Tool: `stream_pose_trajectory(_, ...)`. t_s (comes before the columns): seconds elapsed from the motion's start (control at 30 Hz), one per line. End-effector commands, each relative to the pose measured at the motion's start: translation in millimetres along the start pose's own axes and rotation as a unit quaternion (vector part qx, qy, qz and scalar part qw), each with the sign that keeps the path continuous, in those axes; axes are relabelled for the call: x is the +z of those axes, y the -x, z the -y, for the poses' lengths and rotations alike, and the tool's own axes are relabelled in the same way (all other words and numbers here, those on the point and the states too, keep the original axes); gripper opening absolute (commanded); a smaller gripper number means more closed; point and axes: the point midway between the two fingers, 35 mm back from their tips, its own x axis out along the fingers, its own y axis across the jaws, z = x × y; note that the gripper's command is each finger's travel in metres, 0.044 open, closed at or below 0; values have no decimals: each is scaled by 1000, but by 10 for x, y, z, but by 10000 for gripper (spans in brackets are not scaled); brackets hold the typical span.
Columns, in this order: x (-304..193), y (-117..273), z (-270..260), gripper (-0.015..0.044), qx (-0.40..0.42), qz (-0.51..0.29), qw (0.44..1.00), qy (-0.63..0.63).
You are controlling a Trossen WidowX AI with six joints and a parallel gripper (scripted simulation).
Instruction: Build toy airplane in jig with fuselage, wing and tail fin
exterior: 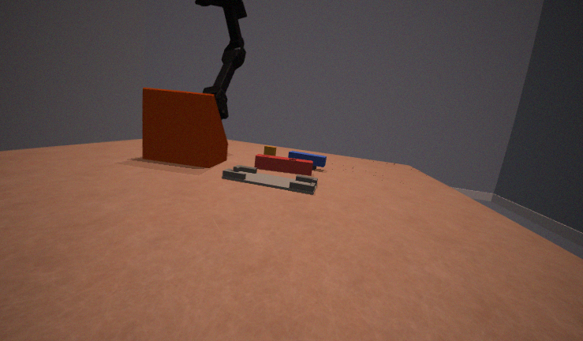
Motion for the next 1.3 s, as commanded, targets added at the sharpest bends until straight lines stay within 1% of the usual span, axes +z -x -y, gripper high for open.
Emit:
stream_pose_trajectory(0.0,0,0,0,426,0,0,1000,0)
stream_pose_trajectory(0.03,4,1,5,440,-2,1,1000,0)
stream_pose_trajectory(0.2,186,83,62,440,-52,33,998,10)
stream_pose_trajectory(0.37,535,281,-27,440,-71,94,993,28)
stream_pose_trajectory(0.5,890,552,-152,440,-85,165,981,46)
stream_pose_trajectory(0.7,1372,1075,-385,440,-95,282,952,63)
stream_pose_trajectory(0.9,1732,1706,-629,440,-90,402,909,63)
stream_pose_trajectory(1.0,1862,2061,-766,440,-81,462,881,61)
stream_pose_trajectory(1.1,1908,2362,-845,440,-94,512,849,85)
stream_pose_trajectory(1.27,1994,2893,-1097,440,-73,591,799,87)
